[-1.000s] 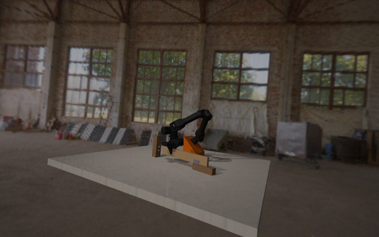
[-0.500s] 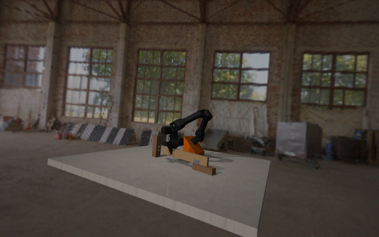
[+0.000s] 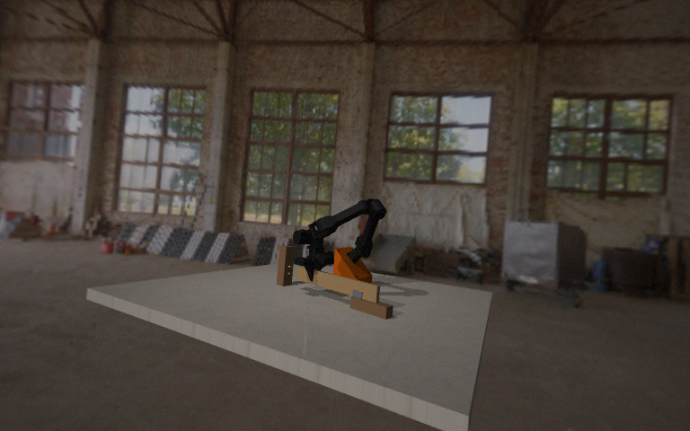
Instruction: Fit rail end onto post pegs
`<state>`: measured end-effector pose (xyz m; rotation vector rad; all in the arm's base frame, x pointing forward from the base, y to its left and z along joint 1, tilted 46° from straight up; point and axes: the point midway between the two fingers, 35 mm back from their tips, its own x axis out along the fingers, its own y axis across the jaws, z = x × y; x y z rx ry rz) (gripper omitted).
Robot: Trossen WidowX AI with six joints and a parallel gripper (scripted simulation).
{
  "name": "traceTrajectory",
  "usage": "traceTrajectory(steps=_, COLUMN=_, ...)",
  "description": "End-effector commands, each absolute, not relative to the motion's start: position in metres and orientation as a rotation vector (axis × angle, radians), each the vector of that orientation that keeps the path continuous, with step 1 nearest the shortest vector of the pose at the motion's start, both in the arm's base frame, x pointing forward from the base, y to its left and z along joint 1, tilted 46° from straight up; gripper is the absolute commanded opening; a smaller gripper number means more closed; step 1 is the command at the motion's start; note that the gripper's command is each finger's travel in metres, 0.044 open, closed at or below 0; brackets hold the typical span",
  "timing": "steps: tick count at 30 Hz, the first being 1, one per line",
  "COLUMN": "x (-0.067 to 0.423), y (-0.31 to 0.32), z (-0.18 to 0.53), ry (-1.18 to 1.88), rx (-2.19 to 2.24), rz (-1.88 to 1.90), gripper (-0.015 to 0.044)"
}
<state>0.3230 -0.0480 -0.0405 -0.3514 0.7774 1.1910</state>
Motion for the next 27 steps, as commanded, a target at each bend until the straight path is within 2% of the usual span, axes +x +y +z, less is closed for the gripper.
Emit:
traceTrajectory(steps=1, x=0.3224, y=-0.0498, z=-0.0414, ry=0.776, rx=-0.353, rz=1.189, gripper=0.0)
traceTrajectory(steps=27, x=0.3196, y=-0.0558, z=-0.0466, ry=0.777, rx=-0.354, rz=1.189, gripper=0.0)
